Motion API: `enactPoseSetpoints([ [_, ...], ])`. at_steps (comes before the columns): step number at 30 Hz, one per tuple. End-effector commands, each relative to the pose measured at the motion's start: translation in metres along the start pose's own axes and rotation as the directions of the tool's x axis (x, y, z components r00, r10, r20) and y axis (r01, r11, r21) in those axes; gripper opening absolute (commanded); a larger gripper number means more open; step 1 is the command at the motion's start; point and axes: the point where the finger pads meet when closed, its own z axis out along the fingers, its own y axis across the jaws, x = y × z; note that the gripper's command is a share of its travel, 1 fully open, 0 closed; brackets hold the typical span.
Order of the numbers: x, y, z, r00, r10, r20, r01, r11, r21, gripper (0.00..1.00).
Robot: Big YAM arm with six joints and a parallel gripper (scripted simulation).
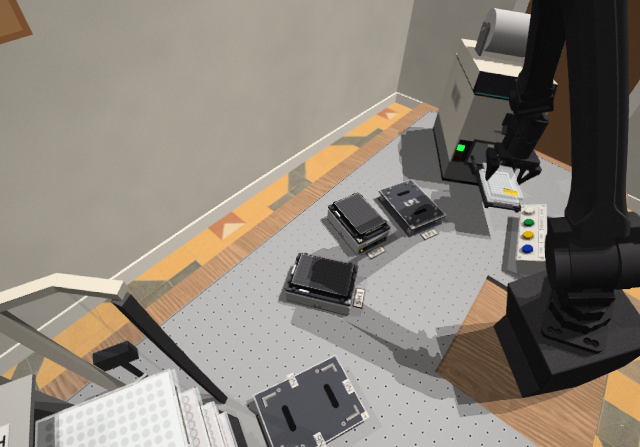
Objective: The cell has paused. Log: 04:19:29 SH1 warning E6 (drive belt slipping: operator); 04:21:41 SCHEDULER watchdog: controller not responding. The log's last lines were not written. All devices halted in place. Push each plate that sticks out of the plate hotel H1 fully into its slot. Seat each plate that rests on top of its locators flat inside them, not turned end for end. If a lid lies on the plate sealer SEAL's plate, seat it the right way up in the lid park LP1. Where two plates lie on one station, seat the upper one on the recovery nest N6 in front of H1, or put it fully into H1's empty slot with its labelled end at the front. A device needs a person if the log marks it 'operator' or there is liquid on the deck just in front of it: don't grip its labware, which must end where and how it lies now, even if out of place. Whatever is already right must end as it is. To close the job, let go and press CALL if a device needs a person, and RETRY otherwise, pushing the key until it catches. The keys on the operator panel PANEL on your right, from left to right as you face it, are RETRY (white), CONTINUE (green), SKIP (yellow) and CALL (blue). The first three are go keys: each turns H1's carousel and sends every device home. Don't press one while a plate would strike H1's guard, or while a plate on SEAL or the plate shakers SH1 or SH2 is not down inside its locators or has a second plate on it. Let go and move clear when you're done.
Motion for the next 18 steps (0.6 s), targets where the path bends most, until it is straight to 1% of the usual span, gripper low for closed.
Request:
enactPoseSetpoints([
  [1,-0.0182,-0.0016,-0.0213,0.999,-0.02,0.047,0.019,1.0,0.007,0.84],
  [5,-0.0212,-0.0025,-0.023,0.998,-0.021,0.054,0.021,1.0,0.008,0.84],
  [18,-0.0229,-0.0036,-0.0198,0.999,-0.02,0.048,0.02,1.0,0.007,0.84],
])
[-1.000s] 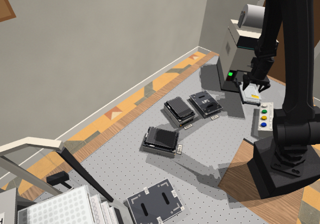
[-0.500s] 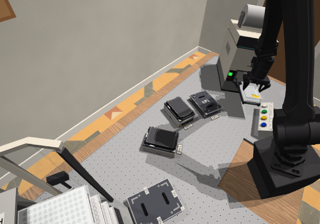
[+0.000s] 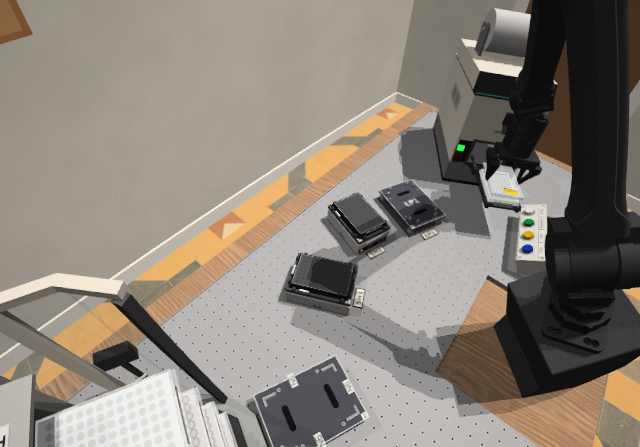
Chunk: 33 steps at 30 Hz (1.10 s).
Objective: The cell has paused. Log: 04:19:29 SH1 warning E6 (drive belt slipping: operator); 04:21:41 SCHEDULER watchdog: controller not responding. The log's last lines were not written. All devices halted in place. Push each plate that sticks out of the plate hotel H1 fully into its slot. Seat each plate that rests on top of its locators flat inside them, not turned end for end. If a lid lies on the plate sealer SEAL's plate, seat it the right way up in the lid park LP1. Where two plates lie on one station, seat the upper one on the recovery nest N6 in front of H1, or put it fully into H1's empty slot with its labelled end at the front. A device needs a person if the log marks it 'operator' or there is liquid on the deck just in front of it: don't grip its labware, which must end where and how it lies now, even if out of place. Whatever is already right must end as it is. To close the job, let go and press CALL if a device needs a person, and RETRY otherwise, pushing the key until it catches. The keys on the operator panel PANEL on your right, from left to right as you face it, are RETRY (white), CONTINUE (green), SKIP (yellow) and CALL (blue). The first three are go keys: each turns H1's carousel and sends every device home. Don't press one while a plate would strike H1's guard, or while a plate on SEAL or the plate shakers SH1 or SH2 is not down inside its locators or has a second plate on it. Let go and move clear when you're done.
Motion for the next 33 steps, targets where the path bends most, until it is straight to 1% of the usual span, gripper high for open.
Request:
enactPoseSetpoints([
  [1,-0.023,-0.004,-0.018,0.999,-0.018,0.048,0.018,1.0,0.007,0.84],
  [27,-0.021,-0.007,-0.012,0.999,-0.01,0.032,0.01,1.0,0.005,0.84],
  [28,-0.022,-0.007,-0.013,0.999,-0.012,0.034,0.012,1.0,0.005,0.84],
  [30,-0.026,-0.004,-0.025,0.998,-0.02,0.055,0.019,1.0,0.009,0.84],
  [33,-0.027,-0.003,-0.029,0.998,-0.021,0.058,0.021,1.0,0.009,0.84],
])
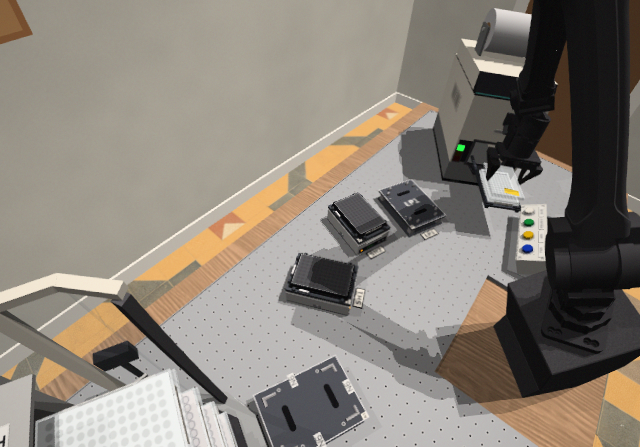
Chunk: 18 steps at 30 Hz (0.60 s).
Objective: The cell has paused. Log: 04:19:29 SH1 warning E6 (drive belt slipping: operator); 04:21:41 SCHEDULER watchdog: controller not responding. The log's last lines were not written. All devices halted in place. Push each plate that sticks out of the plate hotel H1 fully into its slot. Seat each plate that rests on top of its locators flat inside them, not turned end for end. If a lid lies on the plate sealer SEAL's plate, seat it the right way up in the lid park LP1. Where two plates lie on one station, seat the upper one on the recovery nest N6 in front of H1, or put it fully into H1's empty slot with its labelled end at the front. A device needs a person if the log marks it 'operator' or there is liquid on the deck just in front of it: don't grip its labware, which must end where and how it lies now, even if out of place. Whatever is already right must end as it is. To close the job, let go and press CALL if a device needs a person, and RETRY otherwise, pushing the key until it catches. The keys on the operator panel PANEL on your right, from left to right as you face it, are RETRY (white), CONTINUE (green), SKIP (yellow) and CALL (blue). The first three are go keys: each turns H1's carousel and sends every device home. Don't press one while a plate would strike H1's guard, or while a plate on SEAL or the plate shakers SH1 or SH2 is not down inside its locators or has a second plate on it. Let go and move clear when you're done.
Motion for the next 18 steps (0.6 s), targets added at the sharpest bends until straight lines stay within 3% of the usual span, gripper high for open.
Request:
enactPoseSetpoints([
  [1,-0.0291,-0.0018,-0.0294,0.997,-0.027,0.067,0.026,1.0,0.01,0.84],
  [12,-0.0293,-0.0017,-0.0389,0.997,-0.027,0.068,0.026,1.0,0.011,0.84],
  [18,-0.028,0.001,-0.0315,0.998,-0.034,0.056,0.034,0.999,0.011,0.84],
])
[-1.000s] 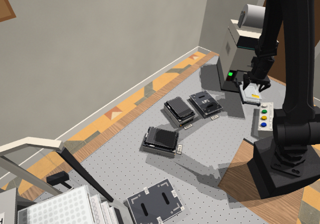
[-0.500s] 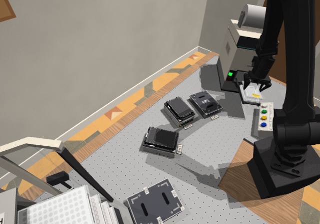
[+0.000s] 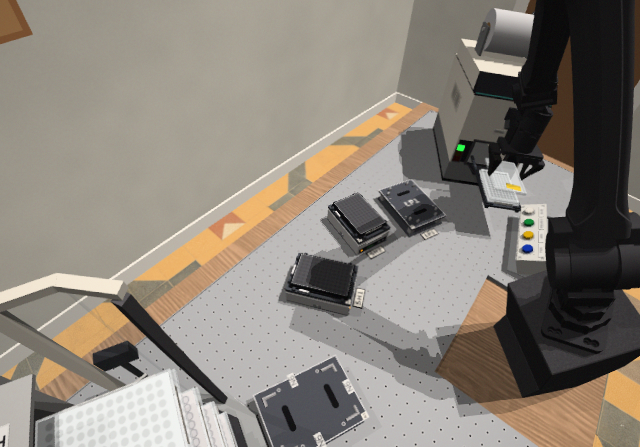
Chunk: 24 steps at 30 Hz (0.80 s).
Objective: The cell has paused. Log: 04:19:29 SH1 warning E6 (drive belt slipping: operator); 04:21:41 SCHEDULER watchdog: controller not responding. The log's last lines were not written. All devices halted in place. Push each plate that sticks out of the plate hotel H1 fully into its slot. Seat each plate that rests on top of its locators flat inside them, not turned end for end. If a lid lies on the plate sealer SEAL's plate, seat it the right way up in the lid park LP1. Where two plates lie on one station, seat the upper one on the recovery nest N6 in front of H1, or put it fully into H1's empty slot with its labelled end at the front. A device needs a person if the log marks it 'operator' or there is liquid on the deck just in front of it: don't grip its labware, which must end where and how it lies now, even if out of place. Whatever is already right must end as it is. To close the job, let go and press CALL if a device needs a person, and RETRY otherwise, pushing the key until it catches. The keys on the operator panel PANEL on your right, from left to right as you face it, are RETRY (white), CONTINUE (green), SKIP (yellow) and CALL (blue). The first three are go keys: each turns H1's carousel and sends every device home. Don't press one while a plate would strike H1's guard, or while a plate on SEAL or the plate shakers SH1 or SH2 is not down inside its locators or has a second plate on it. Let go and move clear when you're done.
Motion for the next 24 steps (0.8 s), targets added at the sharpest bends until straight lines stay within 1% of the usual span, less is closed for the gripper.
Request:
enactPoseSetpoints([
  [1,-0.0248,0.0009,-0.0177,0.998,-0.033,0.049,0.033,0.999,0.01,0.84],
  [24,-0.026,0.004,-0.0196,0.998,-0.04,0.054,0.04,0.999,0.012,0.84],
])
